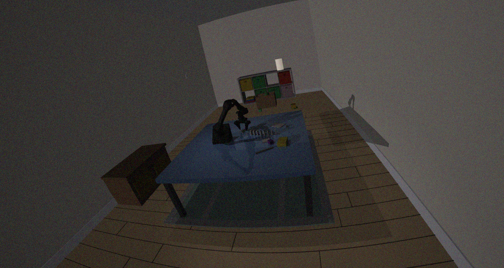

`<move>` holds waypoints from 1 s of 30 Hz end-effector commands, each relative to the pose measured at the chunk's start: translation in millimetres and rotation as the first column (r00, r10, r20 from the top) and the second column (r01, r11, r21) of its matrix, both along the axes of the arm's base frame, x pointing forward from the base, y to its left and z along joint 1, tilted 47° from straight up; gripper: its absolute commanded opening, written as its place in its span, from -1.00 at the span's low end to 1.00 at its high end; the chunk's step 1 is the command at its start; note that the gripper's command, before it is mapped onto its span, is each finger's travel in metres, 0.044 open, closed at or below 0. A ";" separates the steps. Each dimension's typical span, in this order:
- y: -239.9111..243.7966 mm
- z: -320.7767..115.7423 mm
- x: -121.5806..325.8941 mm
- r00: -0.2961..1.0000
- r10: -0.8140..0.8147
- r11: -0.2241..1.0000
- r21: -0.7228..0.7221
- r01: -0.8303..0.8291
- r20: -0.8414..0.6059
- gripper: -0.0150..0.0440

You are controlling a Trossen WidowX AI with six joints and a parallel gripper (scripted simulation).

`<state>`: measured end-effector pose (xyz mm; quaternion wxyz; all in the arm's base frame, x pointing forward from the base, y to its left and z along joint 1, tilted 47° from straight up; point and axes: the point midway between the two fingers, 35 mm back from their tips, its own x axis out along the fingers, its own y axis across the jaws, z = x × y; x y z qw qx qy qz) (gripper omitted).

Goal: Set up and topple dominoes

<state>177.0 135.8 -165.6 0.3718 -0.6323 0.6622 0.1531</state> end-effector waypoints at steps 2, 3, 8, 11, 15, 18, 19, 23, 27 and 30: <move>2.2 -3.6 1.8 1.000 0.015 1.000 0.008 -0.016 0.008 1.00; 1.1 -4.6 1.9 1.000 0.015 1.000 0.008 -0.016 0.008 1.00; -5.0 -10.2 2.6 1.000 0.015 1.000 0.008 -0.015 0.008 1.00; -7.9 -12.7 2.8 1.000 0.015 1.000 0.008 -0.015 0.009 1.00; -8.1 -12.9 2.8 1.000 0.015 1.000 0.008 -0.015 0.009 1.00; -8.1 -12.9 2.8 1.000 0.015 1.000 0.008 -0.015 0.009 0.82; -8.1 -12.9 2.8 1.000 0.015 1.000 0.008 -0.015 0.009 0.73; -8.1 -12.9 2.8 1.000 0.015 1.000 0.008 -0.015 0.009 0.38; -8.1 -12.9 2.8 1.000 0.015 1.000 0.008 -0.015 0.009 0.02; -8.1 -12.9 2.8 1.000 0.015 1.000 0.008 -0.015 0.009 -0.25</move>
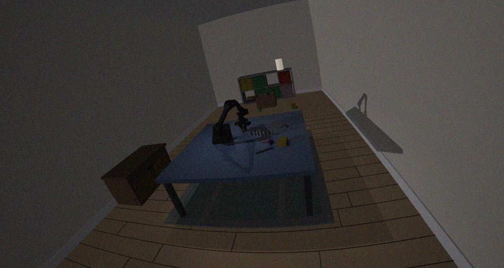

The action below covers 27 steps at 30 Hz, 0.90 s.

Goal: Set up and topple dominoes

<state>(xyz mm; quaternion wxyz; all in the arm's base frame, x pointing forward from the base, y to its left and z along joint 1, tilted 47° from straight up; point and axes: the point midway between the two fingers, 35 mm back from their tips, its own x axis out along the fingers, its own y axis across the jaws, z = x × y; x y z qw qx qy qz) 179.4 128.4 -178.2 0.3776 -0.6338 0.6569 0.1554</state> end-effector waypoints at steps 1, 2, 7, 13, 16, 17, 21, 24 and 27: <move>-0.6 -0.3 0.4 1.000 0.007 1.000 -0.003 -0.007 -0.001 -0.33; -0.6 -0.3 0.4 1.000 0.007 1.000 -0.003 -0.007 -0.001 -0.41; -0.6 -0.3 0.4 1.000 0.007 1.000 -0.003 -0.007 -0.001 -0.41; 29.0 28.9 -5.4 1.000 0.007 1.000 -0.002 -0.007 -0.002 -0.41; 54.7 54.5 -10.5 1.000 0.007 1.000 -0.001 -0.007 -0.003 -0.41; 63.2 63.1 -12.2 1.000 0.007 1.000 -0.001 -0.007 -0.003 -0.41; 97.6 97.6 -19.0 1.000 0.007 1.000 0.000 -0.007 -0.004 -0.41; 108.6 108.8 -21.2 1.000 0.007 1.000 0.001 -0.007 -0.005 -0.41; 107.8 110.6 -19.1 1.000 0.003 1.000 0.002 -0.003 -0.001 -0.41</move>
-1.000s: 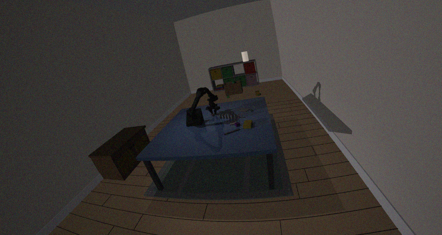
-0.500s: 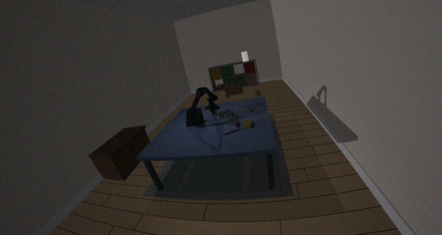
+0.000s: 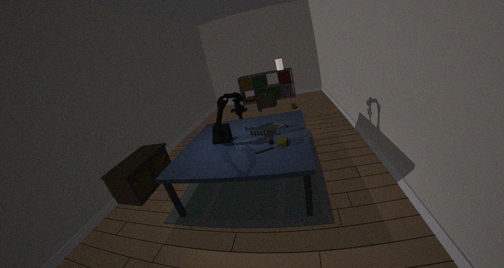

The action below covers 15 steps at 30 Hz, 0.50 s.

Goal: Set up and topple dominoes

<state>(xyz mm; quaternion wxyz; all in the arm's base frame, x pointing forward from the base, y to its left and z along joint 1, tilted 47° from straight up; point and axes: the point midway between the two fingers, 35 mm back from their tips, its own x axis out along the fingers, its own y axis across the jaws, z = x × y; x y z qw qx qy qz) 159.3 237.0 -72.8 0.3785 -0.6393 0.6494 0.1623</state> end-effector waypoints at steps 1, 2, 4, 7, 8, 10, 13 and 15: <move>-3.1 10.8 7.4 1.000 -0.030 1.000 -0.001 0.030 0.010 -0.41; -7.4 20.1 17.9 0.998 -0.049 0.999 0.006 0.048 0.029 -0.41; -20.9 43.5 42.9 0.992 -0.097 0.995 0.025 0.095 0.076 -0.41; -47.9 79.1 76.5 0.974 -0.171 0.985 0.049 0.165 0.149 -0.41; -58.5 91.0 86.4 0.965 -0.196 0.980 0.056 0.189 0.174 -0.41; -82.0 114.8 103.7 0.943 -0.246 0.969 0.069 0.236 0.224 -0.41; -121.7 150.4 123.3 0.899 -0.318 0.948 0.085 0.307 0.301 -0.41; -139.9 165.5 129.0 0.876 -0.347 0.937 0.090 0.337 0.333 -0.41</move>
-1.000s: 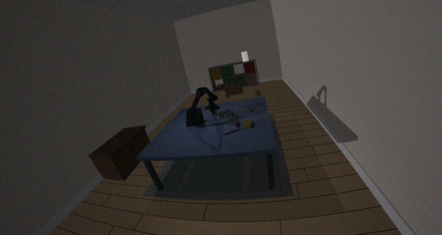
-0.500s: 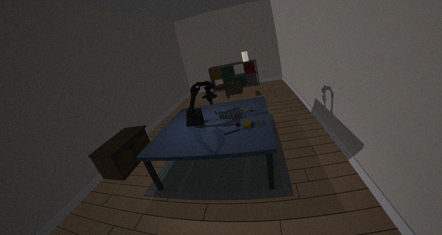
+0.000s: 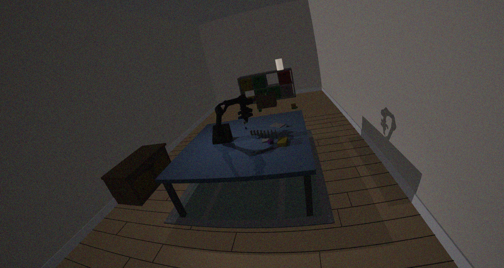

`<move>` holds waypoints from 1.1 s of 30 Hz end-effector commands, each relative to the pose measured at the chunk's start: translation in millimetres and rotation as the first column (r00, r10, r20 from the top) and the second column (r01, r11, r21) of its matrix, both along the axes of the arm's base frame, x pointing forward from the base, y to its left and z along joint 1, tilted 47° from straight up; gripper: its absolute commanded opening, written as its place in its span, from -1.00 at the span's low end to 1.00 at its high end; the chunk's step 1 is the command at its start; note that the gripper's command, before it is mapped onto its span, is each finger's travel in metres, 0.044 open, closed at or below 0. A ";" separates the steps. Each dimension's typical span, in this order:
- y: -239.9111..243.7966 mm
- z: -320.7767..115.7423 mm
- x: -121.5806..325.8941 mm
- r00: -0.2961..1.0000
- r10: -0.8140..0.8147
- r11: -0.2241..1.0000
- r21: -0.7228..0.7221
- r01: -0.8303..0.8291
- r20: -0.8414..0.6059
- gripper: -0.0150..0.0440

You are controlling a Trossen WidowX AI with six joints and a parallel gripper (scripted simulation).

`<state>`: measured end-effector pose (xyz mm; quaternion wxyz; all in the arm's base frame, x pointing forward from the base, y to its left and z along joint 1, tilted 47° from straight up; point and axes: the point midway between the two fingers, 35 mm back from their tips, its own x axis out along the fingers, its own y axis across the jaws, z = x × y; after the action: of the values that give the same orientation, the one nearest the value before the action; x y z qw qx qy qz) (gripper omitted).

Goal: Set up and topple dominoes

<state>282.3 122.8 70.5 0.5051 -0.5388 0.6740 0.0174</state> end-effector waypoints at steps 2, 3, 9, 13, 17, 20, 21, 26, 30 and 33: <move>-28.0 24.0 6.7 0.997 -0.049 0.999 -0.013 0.050 0.054 -0.41; -28.0 24.0 6.7 0.997 -0.049 0.999 -0.013 0.050 0.054 -0.41; -35.6 13.7 2.6 0.996 -0.085 0.993 0.084 0.082 0.026 -0.41; -40.8 5.1 -0.3 0.994 -0.106 0.980 0.172 0.104 0.005 -0.41; -44.9 -2.8 -2.4 0.993 -0.118 0.958 0.261 0.117 -0.010 -0.41; -47.3 -8.2 -3.5 0.992 -0.122 0.937 0.327 0.120 -0.016 -0.41; -48.0 -9.8 -3.8 0.992 -0.122 0.930 0.348 0.120 -0.018 -0.41; -50.7 -17.1 -4.5 0.993 -0.116 0.884 0.454 0.110 -0.016 -0.41; -52.3 -21.7 -4.2 0.995 -0.105 0.842 0.533 0.090 -0.003 -0.41; -53.3 -24.3 -3.7 0.996 -0.093 0.806 0.587 0.068 0.012 -0.41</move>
<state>278.3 69.4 46.3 0.6438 -0.3405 0.6634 0.1716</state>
